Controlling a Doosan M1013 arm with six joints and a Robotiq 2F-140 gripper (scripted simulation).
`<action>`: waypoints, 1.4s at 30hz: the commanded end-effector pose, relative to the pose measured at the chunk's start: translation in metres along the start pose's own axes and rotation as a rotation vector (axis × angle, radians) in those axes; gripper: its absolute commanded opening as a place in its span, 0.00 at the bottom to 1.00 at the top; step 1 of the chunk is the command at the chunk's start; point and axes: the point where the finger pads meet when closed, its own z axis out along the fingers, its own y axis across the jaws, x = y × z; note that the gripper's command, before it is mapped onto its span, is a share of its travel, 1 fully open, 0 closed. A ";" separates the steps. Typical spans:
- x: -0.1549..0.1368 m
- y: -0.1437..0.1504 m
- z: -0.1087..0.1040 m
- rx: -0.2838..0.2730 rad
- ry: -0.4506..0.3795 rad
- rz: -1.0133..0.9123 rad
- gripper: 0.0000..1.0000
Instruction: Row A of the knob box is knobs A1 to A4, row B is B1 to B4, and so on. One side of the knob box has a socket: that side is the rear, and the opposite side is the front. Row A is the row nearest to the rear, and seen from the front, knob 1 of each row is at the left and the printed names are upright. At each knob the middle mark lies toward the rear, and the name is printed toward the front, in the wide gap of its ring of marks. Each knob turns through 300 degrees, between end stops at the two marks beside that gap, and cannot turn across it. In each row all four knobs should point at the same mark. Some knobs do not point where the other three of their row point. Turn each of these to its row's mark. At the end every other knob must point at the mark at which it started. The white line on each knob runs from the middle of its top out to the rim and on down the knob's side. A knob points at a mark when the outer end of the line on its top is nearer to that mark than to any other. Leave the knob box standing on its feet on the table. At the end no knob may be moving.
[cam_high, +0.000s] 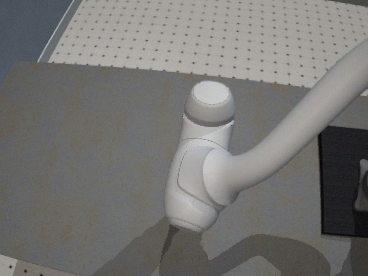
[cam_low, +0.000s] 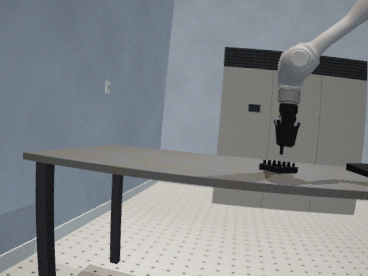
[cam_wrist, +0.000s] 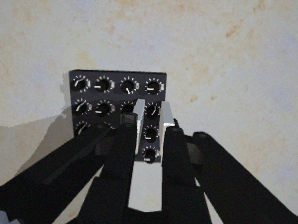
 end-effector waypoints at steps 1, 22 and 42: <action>0.000 0.000 0.000 0.000 0.000 0.000 0.12; 0.000 0.000 0.000 0.000 0.000 0.000 0.12; 0.000 0.000 0.000 0.000 0.000 0.000 0.05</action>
